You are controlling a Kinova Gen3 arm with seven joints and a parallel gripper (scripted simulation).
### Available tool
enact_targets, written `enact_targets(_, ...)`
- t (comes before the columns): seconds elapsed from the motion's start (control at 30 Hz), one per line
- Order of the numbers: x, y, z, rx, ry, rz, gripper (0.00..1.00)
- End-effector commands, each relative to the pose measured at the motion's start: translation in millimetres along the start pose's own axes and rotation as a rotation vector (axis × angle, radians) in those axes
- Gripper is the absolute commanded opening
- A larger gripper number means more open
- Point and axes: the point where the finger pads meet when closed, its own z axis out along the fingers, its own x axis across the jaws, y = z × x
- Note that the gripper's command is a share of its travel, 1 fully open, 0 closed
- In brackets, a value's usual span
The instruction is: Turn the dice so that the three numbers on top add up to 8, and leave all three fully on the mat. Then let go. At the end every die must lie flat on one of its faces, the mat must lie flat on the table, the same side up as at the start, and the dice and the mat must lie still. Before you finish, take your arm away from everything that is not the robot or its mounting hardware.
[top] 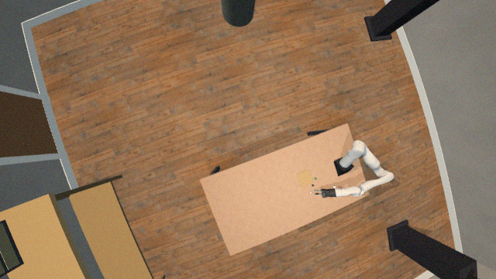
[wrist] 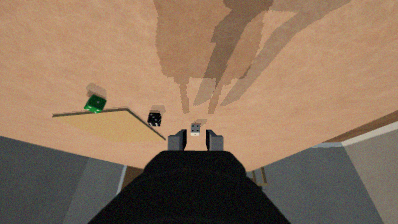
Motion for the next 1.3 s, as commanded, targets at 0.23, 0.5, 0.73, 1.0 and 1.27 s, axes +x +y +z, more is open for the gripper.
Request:
enact_targets(0.23, -0.4, 12.8, -9.9, -0.002, 0.0, 0.008, 0.64)
enact_targets(0.5, -0.7, 43.5, -26.3, -0.002, 0.0, 0.008, 0.64)
enact_targets(0.73, -0.7, 53.5, -31.7, -0.002, 0.0, 0.008, 0.64)
enact_targets(1.0, -0.7, 54.5, -32.1, 0.005, 0.0, 0.007, 0.64)
enact_targets(1.27, -0.3, 56.2, -31.1, 0.059, -0.001, 0.005, 0.64)
